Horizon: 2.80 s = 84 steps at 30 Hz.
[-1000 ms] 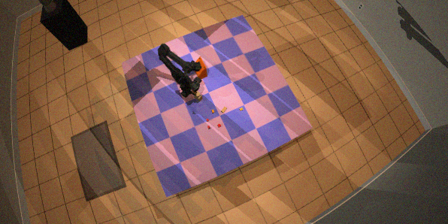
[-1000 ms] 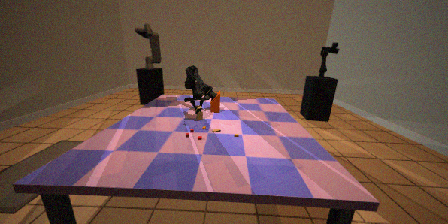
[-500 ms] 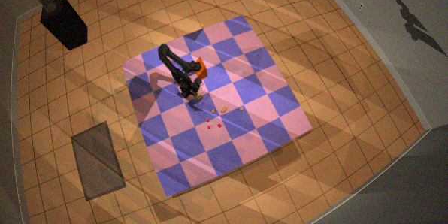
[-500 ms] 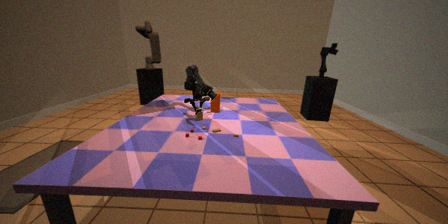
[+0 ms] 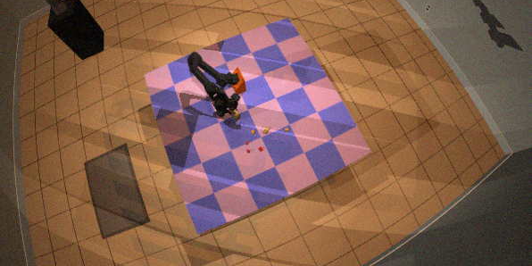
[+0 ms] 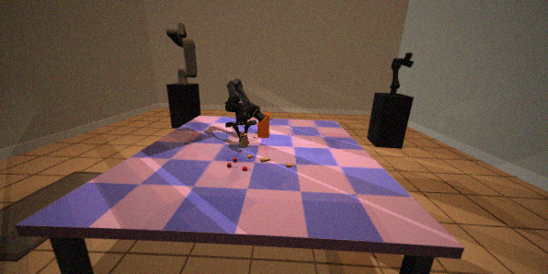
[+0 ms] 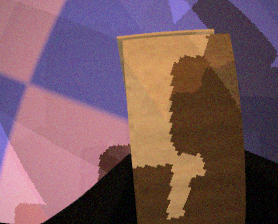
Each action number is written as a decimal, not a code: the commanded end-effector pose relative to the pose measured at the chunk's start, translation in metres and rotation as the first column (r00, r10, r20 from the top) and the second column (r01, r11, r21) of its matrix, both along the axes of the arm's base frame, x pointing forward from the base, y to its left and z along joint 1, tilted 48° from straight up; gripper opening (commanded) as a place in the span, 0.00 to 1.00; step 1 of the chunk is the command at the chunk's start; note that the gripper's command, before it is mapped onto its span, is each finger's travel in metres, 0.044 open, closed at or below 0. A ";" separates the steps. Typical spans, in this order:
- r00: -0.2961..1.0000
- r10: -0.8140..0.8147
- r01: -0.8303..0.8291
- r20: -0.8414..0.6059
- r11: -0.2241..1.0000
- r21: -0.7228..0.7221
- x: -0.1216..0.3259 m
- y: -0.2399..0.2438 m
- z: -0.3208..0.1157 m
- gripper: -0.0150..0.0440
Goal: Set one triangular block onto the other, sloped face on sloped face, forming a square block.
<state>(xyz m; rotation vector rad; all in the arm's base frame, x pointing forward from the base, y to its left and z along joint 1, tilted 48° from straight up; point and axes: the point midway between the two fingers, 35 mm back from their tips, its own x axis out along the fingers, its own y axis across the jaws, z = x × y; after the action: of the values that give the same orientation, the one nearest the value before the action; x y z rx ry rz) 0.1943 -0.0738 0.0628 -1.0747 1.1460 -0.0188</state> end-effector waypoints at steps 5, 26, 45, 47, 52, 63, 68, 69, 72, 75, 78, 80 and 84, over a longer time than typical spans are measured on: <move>1.000 0.005 -0.005 -0.010 1.000 0.003 0.002 -0.002 -0.006 0.25; 1.000 0.008 -0.008 -0.011 1.000 0.005 0.002 -0.002 -0.007 0.25; 1.000 0.009 -0.009 -0.012 1.000 0.006 0.003 -0.003 -0.008 0.25; 1.000 0.010 -0.009 -0.012 1.000 0.006 0.003 -0.003 -0.008 0.25; 1.000 0.004 -0.004 -0.009 1.000 0.002 0.003 -0.004 -0.007 0.25; 1.000 0.004 -0.004 -0.010 1.000 0.002 0.003 -0.004 -0.008 0.43; 1.000 0.004 -0.004 -0.010 1.000 0.002 0.003 -0.004 -0.008 0.65; 1.000 0.004 -0.004 -0.010 1.000 0.002 0.003 -0.004 -0.008 0.70; 1.000 0.004 -0.004 -0.010 1.000 0.002 0.003 -0.004 -0.008 0.83; 1.000 0.004 -0.004 -0.010 1.000 0.002 0.003 -0.004 -0.008 0.97; 1.000 0.004 -0.004 -0.010 1.000 0.002 0.003 -0.004 -0.008 1.00; 1.000 0.004 -0.004 -0.010 1.000 0.002 0.003 -0.004 -0.008 1.00; 1.000 0.003 -0.003 -0.011 1.000 0.004 0.002 -0.002 -0.007 1.00</move>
<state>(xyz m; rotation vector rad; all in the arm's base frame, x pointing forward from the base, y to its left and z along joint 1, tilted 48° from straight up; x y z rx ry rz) 0.1969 -0.0771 0.0552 -1.0766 1.1524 -0.0078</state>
